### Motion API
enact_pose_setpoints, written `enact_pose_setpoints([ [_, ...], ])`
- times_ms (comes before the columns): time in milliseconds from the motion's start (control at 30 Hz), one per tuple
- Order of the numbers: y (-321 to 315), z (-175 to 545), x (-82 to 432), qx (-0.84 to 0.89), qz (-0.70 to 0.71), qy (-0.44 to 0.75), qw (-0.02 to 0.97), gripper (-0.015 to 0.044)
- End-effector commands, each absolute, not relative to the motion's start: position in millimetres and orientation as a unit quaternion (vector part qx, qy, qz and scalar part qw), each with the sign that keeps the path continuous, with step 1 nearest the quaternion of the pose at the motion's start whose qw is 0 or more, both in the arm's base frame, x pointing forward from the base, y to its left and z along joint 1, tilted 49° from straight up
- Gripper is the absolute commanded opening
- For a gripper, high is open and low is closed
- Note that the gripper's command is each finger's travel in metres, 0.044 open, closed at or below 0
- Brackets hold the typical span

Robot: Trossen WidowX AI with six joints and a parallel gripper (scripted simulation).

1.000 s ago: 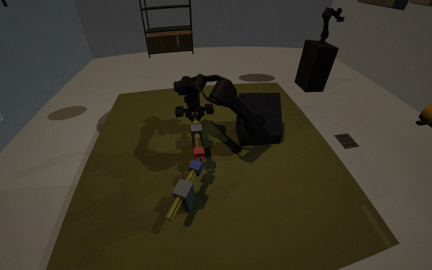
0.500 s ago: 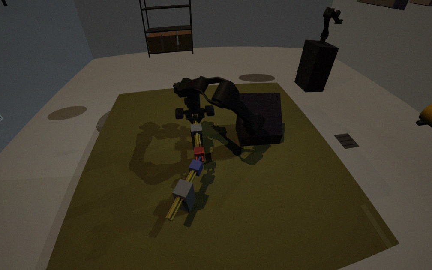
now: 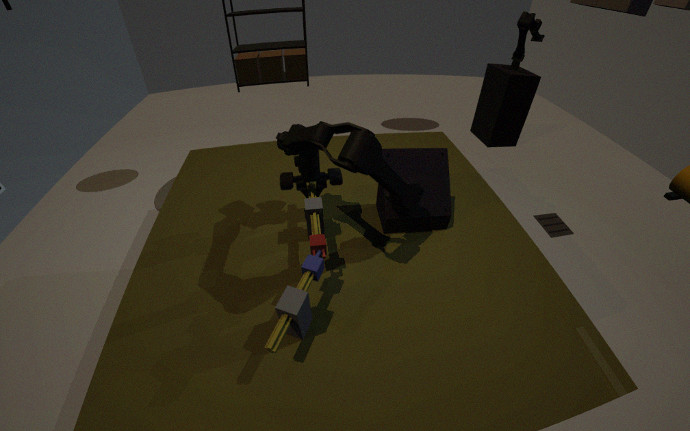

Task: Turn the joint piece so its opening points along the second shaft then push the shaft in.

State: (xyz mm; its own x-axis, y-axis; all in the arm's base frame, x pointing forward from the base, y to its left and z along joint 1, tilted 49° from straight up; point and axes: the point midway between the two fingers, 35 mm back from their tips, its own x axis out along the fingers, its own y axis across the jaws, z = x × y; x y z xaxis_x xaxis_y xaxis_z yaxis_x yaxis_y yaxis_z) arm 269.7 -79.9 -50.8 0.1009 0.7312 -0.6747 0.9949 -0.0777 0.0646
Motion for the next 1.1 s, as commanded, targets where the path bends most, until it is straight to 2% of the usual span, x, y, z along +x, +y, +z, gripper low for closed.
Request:
enact_pose_setpoints([
  [0, -80.0, -50.7, 269.9, 0.691, -0.245, 0.624, 0.269, 0.0119],
  [400, -80.0, -50.7, 269.9, 0.691, -0.245, 0.624, 0.269, 0.0434],
  [900, -80.0, -50.7, 269.9, 0.691, -0.245, 0.624, 0.269, 0.044],
  [1067, -101.1, -31.0, 266.4, 0.693, -0.245, 0.624, 0.266, 0.044],
])
